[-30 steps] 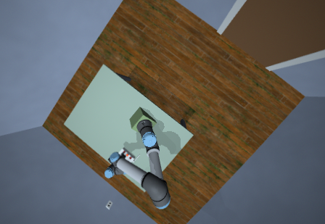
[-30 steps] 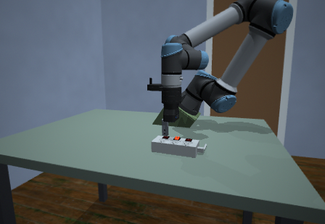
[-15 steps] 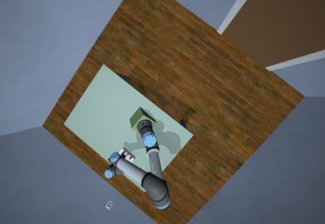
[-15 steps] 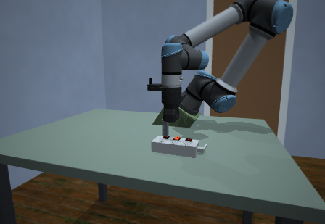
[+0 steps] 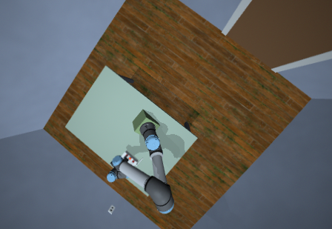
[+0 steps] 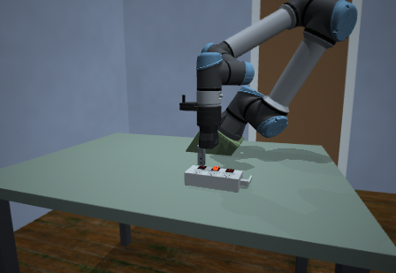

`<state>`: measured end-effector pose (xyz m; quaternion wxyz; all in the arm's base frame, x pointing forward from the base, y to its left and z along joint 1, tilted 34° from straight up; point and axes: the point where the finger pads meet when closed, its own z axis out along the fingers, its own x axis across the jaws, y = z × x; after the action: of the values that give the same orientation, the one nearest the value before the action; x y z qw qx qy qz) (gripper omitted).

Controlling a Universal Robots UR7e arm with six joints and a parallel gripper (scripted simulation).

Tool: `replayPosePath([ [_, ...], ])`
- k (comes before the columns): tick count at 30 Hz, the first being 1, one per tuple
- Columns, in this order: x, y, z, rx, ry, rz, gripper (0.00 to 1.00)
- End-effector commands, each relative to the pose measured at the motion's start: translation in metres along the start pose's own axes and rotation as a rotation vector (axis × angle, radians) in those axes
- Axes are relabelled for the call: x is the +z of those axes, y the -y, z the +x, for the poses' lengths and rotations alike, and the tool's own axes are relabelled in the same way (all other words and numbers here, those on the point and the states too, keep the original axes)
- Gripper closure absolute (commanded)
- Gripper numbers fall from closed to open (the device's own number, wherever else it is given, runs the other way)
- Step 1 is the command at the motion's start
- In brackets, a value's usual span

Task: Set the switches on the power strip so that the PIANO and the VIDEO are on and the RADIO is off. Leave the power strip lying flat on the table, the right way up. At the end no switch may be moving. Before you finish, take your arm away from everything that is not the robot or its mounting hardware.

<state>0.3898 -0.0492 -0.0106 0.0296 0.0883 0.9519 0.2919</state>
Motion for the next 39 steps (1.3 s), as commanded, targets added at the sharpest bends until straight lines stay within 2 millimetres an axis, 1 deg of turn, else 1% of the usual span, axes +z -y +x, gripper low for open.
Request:
replayPosePath([
  [1,0.0007,-0.0009,0.0009,0.0,-0.001,-0.001,1.0],
  [16,0.0011,-0.0009,0.0011,0.0,-0.001,-0.001,1.0],
  [39,0.0103,-0.0013,0.002,0.001,-0.004,-0.003,1.0],
])
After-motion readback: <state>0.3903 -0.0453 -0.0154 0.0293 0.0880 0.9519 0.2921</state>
